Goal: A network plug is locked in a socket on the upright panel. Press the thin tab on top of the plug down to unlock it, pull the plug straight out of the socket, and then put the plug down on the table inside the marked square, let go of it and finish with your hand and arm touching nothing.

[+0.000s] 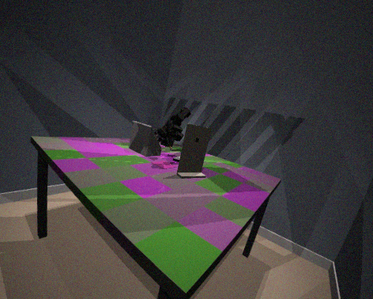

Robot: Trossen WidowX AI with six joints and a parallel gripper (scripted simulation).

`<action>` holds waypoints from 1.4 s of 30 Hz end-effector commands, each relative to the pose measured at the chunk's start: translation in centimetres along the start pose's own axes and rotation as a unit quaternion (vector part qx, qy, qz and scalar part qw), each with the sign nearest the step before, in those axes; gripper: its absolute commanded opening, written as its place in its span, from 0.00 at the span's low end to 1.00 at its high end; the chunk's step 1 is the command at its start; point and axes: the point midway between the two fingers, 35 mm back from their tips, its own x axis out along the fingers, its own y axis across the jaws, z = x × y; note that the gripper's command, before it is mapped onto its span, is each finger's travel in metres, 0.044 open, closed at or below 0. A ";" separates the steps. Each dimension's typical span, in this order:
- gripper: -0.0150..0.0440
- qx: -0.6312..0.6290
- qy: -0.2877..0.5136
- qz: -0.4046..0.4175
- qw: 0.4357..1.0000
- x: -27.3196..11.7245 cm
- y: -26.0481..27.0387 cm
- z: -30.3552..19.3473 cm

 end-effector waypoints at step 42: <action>0.25 0.004 -0.106 0.110 0.988 3.3 6.5 -0.4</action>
